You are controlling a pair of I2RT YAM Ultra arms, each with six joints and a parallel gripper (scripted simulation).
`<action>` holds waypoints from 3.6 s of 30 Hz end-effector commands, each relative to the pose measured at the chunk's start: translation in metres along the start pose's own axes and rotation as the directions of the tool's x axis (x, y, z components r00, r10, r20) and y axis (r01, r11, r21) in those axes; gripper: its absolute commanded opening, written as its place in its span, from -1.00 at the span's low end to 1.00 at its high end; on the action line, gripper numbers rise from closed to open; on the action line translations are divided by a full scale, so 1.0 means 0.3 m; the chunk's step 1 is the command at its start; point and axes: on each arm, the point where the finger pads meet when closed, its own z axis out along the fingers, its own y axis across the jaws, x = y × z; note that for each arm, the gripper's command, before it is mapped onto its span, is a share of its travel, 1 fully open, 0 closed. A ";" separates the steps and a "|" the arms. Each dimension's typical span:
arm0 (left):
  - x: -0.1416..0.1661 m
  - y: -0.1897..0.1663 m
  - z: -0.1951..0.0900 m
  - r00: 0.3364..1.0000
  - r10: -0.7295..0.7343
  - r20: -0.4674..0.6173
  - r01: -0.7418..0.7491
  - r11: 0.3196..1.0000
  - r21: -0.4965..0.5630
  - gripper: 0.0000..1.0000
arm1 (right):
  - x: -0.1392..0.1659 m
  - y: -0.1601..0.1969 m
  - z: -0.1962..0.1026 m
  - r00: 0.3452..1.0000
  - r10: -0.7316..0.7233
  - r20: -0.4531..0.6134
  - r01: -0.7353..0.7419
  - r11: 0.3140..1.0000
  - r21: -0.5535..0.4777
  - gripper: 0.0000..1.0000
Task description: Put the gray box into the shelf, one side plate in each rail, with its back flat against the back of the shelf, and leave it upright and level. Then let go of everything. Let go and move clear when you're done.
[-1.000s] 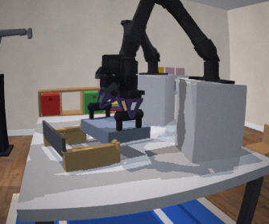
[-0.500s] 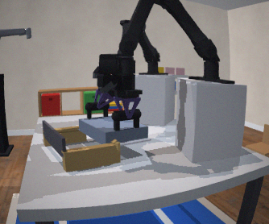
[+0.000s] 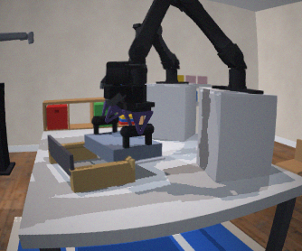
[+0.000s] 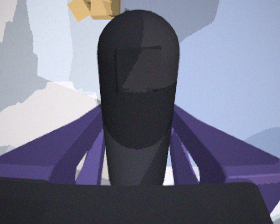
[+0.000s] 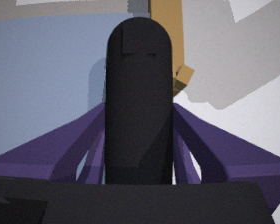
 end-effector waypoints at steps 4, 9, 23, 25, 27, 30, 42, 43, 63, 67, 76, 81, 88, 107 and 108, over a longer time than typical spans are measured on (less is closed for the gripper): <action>-0.174 -0.040 -0.117 0.990 -0.043 0.135 0.035 0.998 0.056 -0.69 | -0.228 0.021 -0.044 0.989 0.042 0.140 -0.041 0.999 -0.011 -0.69; -0.161 -0.026 -0.080 0.995 -0.038 0.098 0.034 0.999 0.038 -0.69 | -0.228 0.010 -0.030 0.992 0.037 0.122 -0.037 0.999 -0.006 -0.69; -0.238 -0.042 -0.109 0.989 -0.038 0.141 0.031 0.998 0.055 -0.69 | -0.266 0.014 0.002 0.990 0.043 0.136 -0.043 0.999 -0.010 -0.69; -0.223 -0.026 -0.122 0.993 -0.038 0.108 0.034 0.999 0.040 -0.69 | -0.272 0.006 0.001 0.992 0.038 0.119 -0.038 0.999 -0.005 -0.69; -0.220 -0.030 -0.077 0.995 -0.033 0.089 0.029 0.999 0.042 -0.69 | -0.285 0.009 0.007 0.991 0.038 0.126 -0.038 0.999 -0.007 -0.69; -0.266 -0.038 -0.099 0.991 -0.032 0.133 0.025 0.998 0.051 -0.69 | -0.273 0.010 0.033 0.992 0.036 0.123 -0.036 0.999 -0.006 -0.69; -0.297 -0.024 -0.132 0.993 -0.039 0.113 0.034 0.999 0.042 -0.69 | -0.331 0.007 0.040 0.993 0.034 0.116 -0.034 0.999 -0.007 -0.69; -0.306 -0.031 -0.132 0.993 -0.040 0.115 0.034 0.998 0.056 -0.69 | -0.338 0.011 0.045 0.992 0.035 0.123 -0.034 0.999 -0.010 -0.69; -0.400 -0.041 -0.109 0.990 -0.028 0.135 0.020 0.998 0.059 -0.69 | -0.373 0.003 0.115 0.993 0.031 0.117 -0.031 1.000 -0.002 -0.69; -0.402 -0.033 -0.092 0.993 -0.033 0.110 0.027 0.998 0.052 -0.69 | -0.369 -0.001 0.137 0.994 0.024 0.102 -0.025 1.000 0.002 -0.69; -0.435 -0.025 -0.151 0.990 -0.040 0.138 0.034 0.998 0.046 -0.69 | -0.391 -0.001 0.139 0.994 0.029 0.101 -0.029 1.000 -0.002 -0.69; -0.436 -0.028 -0.135 0.992 -0.034 0.118 0.029 0.999 0.043 -0.69 | -0.431 0.005 0.132 0.993 0.029 0.117 -0.029 1.000 -0.006 -0.69; -0.467 -0.031 -0.132 0.993 -0.031 0.111 0.026 0.998 0.049 -0.69 | -0.447 0.002 0.155 0.994 0.021 0.104 -0.021 1.000 -0.001 -0.69; -0.601 -0.041 -0.165 0.986 -0.037 0.162 0.026 0.997 0.068 -0.69 | -0.554 0.005 0.203 0.990 0.035 0.139 -0.034 0.999 -0.012 -0.69; -0.601 -0.041 -0.165 0.986 -0.037 0.162 0.026 0.997 0.068 -0.69 | -0.554 0.005 0.203 0.990 0.035 0.139 -0.034 0.999 -0.012 -0.69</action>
